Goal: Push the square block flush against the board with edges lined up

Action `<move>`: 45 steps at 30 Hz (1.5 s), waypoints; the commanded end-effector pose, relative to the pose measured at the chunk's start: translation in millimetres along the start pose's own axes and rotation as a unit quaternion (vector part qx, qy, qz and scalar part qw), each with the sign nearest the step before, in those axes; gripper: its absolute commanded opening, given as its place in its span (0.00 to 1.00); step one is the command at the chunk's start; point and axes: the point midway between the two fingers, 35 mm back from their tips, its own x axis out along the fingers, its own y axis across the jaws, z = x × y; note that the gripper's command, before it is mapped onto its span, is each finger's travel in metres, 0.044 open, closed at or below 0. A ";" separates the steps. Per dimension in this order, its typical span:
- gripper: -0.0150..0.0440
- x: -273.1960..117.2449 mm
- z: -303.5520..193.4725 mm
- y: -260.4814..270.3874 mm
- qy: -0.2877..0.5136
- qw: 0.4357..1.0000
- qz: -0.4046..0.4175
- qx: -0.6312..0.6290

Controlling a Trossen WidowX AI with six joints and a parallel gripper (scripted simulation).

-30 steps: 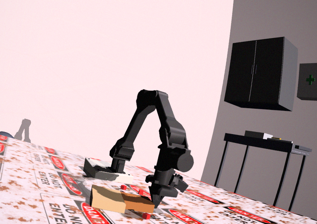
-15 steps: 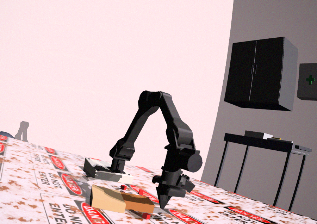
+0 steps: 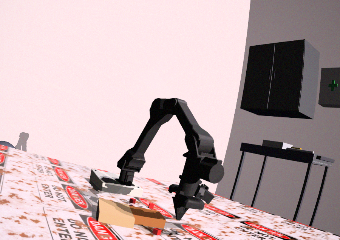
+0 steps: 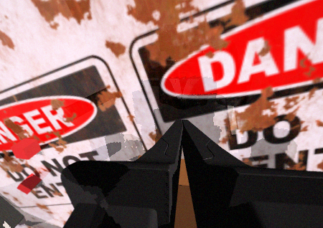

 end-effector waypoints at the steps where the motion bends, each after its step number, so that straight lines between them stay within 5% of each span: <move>1: 0.25 -39.6 1.1 -4.3 -0.005 1.000 -0.019 0.002; 9: 0.25 -36.2 0.2 -6.7 -0.007 1.000 -0.019 0.012; 23: 0.25 -39.3 -35.8 -36.2 -0.009 0.968 -0.019 0.250; 45: 0.25 -43.0 -102.9 -72.9 -0.013 0.804 -0.018 0.594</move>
